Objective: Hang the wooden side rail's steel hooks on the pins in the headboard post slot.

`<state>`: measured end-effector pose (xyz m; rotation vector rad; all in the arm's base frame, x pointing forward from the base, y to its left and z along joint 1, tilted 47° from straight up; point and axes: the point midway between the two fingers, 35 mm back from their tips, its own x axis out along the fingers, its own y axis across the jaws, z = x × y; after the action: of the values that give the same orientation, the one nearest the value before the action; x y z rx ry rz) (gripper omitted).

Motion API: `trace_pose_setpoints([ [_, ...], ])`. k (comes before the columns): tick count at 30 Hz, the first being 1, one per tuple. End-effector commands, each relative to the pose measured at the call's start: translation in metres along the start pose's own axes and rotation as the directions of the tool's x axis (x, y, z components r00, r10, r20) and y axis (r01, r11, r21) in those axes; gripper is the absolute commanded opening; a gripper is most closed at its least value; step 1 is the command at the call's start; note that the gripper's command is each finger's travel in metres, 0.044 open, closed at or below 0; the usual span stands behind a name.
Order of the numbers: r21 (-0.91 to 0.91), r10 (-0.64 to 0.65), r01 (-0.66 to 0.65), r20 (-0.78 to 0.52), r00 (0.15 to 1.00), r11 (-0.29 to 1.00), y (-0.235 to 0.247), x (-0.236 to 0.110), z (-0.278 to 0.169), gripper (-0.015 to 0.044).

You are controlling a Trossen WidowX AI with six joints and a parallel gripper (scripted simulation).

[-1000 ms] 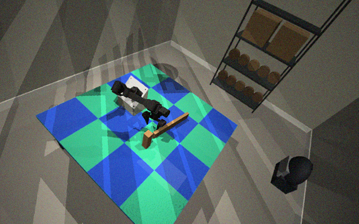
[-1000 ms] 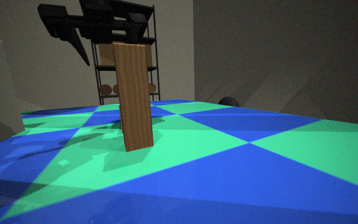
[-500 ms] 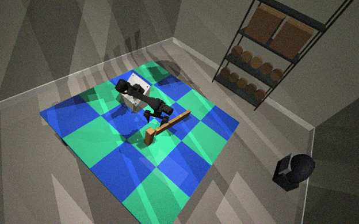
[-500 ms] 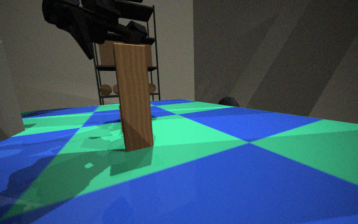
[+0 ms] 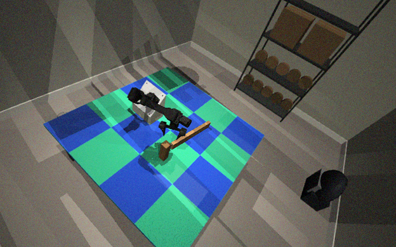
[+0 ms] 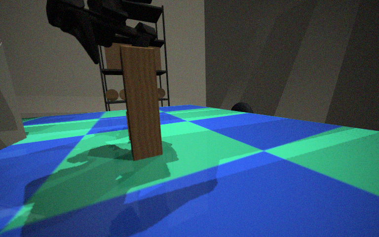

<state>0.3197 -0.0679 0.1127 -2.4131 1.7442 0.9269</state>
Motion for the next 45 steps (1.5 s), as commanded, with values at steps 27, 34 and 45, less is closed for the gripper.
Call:
trace_pose_setpoints([
  [27, 0.564, -0.013, -0.153, 0.278, 0.960, 0.812, -0.066, 0.051, 0.090, 0.0440],
  [34, 0.564, -0.013, -0.153, 0.278, 0.960, 0.812, -0.066, 0.056, 0.092, 0.0440],
  [45, 0.564, -0.013, -0.153, 0.279, 0.960, 0.812, -0.068, 0.073, 0.097, 0.0440],
])
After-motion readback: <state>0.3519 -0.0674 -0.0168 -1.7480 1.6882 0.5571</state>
